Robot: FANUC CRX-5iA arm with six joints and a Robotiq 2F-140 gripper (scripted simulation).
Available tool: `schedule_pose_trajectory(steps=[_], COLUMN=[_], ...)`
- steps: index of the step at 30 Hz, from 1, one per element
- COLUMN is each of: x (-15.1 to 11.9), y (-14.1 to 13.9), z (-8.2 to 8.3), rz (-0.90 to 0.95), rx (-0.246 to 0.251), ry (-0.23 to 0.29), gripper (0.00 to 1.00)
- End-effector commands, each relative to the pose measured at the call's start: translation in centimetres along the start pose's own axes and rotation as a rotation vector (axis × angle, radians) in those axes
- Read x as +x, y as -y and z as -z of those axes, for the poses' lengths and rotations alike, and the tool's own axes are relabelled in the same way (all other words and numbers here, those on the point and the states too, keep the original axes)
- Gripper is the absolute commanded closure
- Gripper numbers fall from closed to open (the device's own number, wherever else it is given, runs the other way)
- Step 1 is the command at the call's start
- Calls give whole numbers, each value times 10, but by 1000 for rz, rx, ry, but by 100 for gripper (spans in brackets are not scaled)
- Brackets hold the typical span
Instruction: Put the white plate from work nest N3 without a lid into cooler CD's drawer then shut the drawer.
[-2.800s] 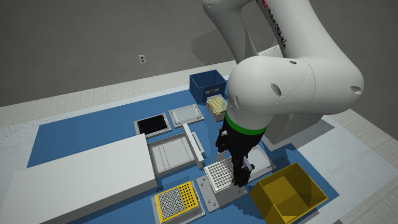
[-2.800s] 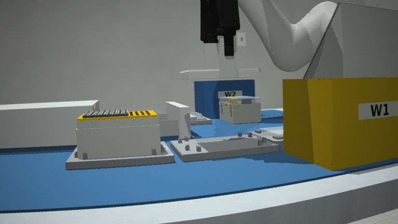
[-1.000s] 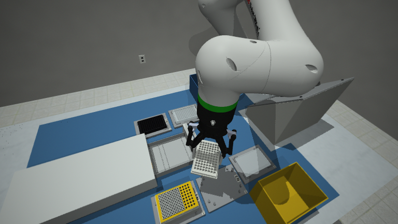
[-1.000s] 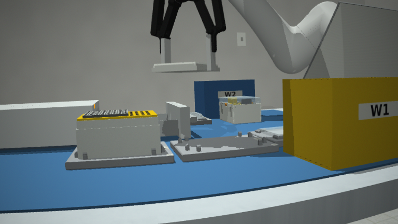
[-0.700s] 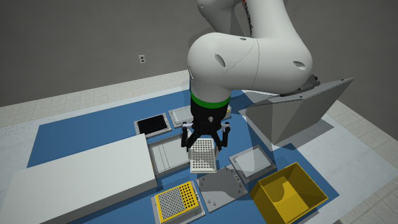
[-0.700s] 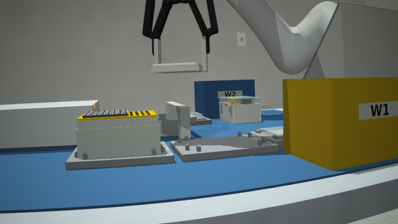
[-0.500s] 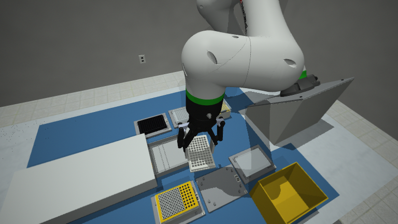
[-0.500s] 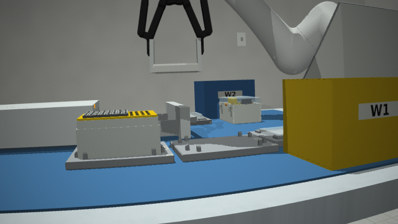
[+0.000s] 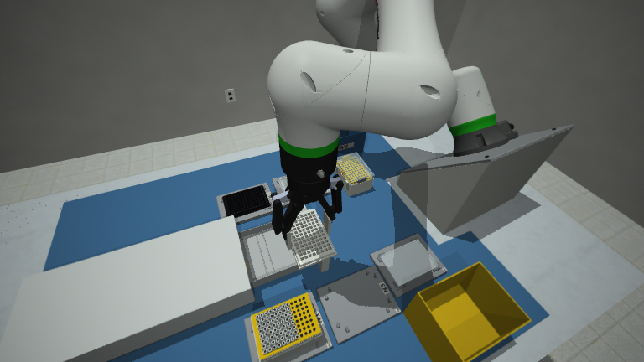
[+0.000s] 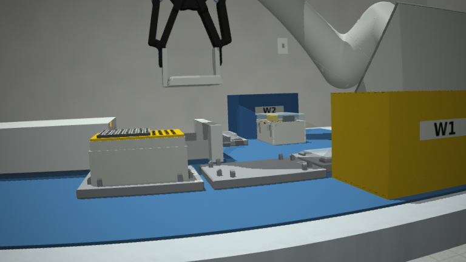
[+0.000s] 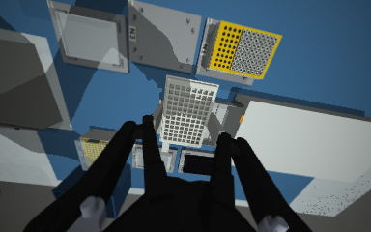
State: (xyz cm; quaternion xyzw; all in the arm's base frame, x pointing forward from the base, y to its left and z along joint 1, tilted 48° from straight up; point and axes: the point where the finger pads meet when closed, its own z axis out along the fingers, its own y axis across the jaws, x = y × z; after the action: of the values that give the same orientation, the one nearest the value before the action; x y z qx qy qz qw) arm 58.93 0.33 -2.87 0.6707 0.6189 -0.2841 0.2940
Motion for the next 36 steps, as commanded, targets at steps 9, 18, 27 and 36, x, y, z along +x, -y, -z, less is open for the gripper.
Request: schedule_pose_trajectory(steps=[9, 18, 27, 36], x=[-19, -39, -55, -65], y=[-12, -24, -34, -40], z=[0, 0, 0, 0], rz=[0, 0, 0, 0], rx=[0, 0, 0, 0], ry=[0, 0, 0, 0], gripper=[100, 100, 100, 100])
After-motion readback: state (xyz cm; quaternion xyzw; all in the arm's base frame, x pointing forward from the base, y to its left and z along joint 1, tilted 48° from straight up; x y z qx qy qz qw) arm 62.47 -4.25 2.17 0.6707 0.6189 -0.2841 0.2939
